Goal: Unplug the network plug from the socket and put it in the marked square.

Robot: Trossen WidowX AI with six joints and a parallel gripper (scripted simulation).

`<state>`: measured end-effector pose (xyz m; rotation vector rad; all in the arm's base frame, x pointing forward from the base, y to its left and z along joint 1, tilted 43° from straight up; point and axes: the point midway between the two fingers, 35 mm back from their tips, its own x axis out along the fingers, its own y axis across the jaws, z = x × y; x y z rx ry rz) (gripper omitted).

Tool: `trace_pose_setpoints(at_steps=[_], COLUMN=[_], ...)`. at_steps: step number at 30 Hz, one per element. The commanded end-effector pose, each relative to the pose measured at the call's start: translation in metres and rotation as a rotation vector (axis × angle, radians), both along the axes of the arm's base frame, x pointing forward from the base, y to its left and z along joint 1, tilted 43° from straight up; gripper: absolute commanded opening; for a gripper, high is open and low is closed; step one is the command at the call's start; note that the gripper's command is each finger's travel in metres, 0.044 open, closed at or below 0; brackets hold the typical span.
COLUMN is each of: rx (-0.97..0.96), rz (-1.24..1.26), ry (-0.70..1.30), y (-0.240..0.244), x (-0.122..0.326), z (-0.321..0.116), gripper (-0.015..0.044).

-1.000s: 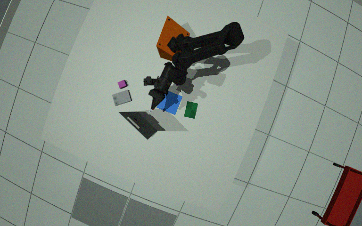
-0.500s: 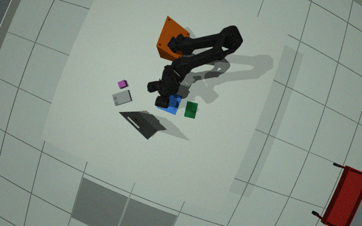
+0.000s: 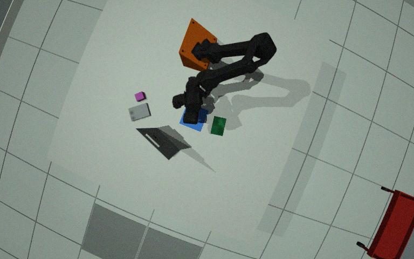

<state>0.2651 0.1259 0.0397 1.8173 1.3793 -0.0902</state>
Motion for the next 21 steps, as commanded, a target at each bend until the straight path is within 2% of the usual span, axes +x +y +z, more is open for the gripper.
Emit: trace_pose_setpoints(at_steps=[1, 21], rx=[0.002, 0.0], rz=[0.011, 0.012], ry=[0.0, 0.002], y=[0.004, 0.018], x=[-0.001, -0.003], z=[-0.002, -0.019], gripper=[0.0, 0.0])
